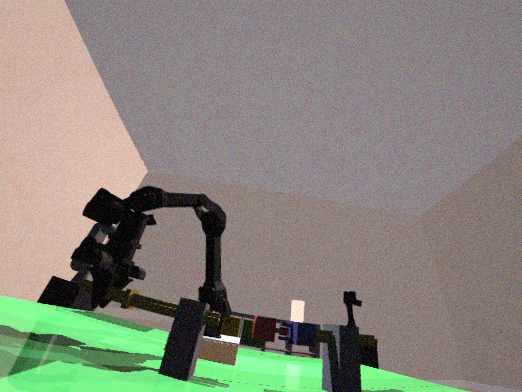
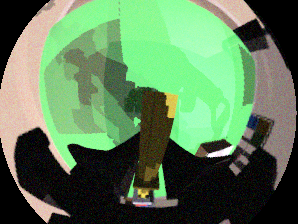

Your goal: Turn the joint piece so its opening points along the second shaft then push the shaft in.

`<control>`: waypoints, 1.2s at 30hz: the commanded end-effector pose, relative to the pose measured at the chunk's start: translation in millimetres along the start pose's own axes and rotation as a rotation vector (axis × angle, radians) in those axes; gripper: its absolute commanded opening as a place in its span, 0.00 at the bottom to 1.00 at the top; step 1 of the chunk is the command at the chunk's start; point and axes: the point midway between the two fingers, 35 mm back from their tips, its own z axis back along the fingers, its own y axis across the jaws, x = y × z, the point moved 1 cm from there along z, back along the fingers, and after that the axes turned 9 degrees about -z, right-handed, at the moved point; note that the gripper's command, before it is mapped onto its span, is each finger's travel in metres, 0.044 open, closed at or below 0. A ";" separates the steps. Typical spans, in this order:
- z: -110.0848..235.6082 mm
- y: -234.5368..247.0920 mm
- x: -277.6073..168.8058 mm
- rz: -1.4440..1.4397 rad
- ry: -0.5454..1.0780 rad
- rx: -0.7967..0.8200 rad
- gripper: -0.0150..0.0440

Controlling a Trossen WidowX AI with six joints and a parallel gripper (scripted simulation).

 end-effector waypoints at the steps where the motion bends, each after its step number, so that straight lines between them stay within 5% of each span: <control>1: -1.6 0.5 1.5 -0.001 0.000 0.028 0.37; 8: -1.7 0.0 2.0 -0.001 0.008 0.083 0.37; 16: -0.3 -0.6 0.7 -0.001 0.010 0.062 0.25; 36: -2.5 -4.2 -22.5 -0.001 0.011 0.084 0.25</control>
